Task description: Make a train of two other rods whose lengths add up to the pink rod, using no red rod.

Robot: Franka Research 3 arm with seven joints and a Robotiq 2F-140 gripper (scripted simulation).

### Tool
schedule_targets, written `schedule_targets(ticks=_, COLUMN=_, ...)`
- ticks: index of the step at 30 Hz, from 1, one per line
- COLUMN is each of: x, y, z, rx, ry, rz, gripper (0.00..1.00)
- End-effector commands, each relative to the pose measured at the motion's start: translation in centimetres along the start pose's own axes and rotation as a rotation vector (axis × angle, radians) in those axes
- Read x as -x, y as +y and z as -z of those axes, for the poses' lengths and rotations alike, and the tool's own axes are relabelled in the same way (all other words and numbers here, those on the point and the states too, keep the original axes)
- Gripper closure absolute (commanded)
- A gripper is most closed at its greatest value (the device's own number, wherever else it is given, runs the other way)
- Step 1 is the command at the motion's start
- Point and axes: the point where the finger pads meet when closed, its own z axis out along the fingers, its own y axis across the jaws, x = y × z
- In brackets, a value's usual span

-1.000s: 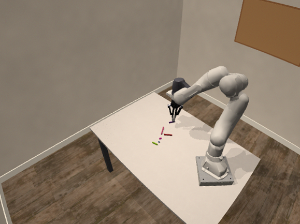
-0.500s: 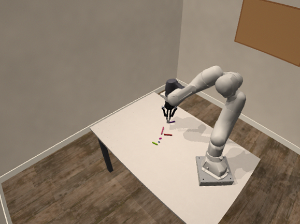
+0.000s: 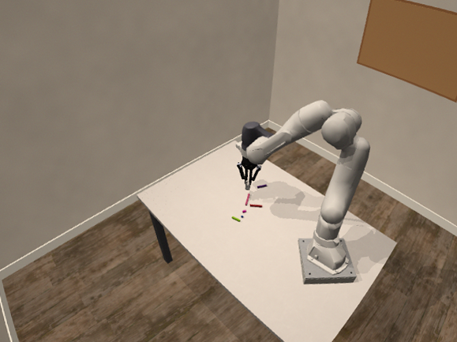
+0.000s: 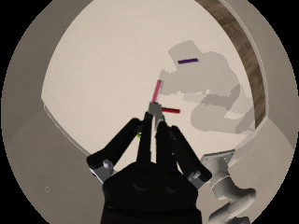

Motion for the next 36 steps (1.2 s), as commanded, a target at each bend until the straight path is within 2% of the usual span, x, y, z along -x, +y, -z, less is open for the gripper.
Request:
schedule_targets(ticks=1, x=1.8, y=-1.2, z=-0.1, rx=0.015, ry=0.007, rz=-0.157, gripper=0.97)
schedule_targets(ticks=3, x=1.8, y=-1.2, z=-0.1, rx=0.015, ry=0.007, rz=-0.157, gripper=0.97)
schedule_targets(ticks=6, x=3.2, y=-2.6, z=-0.1, rx=0.015, ry=0.008, rz=-0.21, gripper=0.97)
schedule_targets(ticks=18, x=6.6, y=-5.8, z=0.0, rx=0.01, ry=0.006, rz=-0.334, gripper=0.97)
schedule_targets(ticks=20, x=6.6, y=-5.8, z=0.0, rx=0.01, ry=0.006, rz=-0.334, gripper=0.97)
schedule_targets(ticks=23, x=8.2, y=-7.1, z=0.0, rx=0.008, ry=0.004, rz=-0.387, gripper=0.97)
schedule_targets(ticks=36, x=12.3, y=-9.9, z=0.2, rx=0.001, ry=-0.005, rz=-0.513, gripper=0.97)
